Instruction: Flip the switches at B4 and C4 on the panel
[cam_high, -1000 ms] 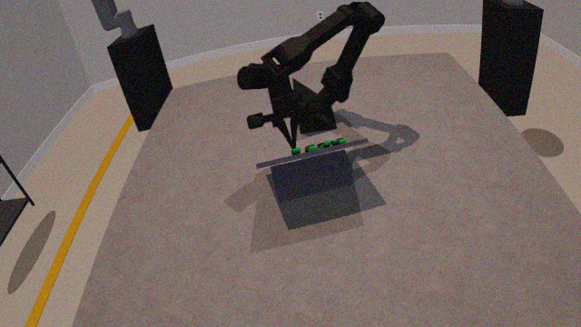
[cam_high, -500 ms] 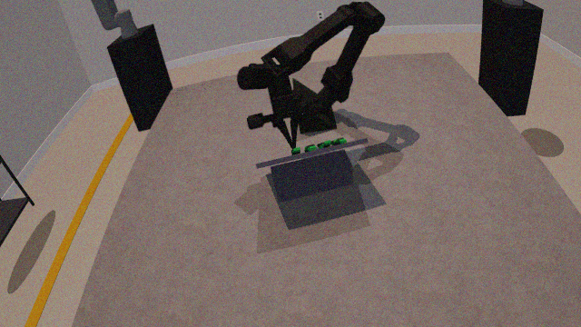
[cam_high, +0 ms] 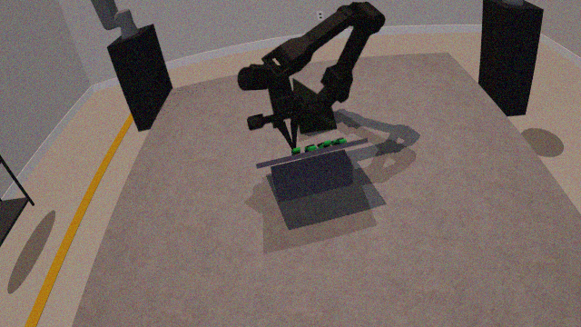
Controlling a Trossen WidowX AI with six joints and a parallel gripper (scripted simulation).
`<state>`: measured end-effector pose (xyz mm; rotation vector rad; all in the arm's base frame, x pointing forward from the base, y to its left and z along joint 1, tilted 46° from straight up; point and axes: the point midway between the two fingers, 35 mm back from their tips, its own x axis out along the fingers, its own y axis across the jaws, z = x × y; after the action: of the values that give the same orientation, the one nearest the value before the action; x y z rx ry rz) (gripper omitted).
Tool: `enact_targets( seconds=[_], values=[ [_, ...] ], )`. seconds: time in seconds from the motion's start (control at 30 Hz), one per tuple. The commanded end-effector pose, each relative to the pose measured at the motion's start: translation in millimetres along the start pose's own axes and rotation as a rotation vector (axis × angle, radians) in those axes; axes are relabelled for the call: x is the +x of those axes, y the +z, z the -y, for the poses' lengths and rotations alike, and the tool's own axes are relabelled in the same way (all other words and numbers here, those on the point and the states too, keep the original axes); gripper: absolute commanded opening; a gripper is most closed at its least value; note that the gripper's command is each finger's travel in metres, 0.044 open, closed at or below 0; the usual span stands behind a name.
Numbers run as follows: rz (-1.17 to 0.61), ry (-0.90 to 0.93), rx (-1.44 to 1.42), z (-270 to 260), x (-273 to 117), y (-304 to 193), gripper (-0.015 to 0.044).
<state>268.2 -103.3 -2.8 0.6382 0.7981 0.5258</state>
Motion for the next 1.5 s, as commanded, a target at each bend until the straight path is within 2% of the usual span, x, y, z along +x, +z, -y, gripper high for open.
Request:
enact_targets(
  seconds=[0.0, 0.63, 0.7, 0.87, 1.07, 1.23, 1.47],
  values=[
    [0.006, 0.004, 0.002, -0.5, 0.5, 1.0, 0.0000],
    [0.006, 0.004, 0.002, -0.5, 3.1, 1.0, 0.0000],
    [-0.004, -0.004, 0.000, 1.6, -5.4, 0.6, 0.0000],
    [-0.022, 0.000, 0.003, 0.8, -59.8, 2.5, 0.0000],
    [-0.025, 0.000, 0.004, -5.5, -63.1, 6.6, 0.0000],
    [-0.023, 0.003, 0.006, -48.1, -68.1, 31.4, 0.0000],
    [-0.022, 0.004, 0.006, -49.9, -68.2, 32.3, 0.0000]
  ],
)
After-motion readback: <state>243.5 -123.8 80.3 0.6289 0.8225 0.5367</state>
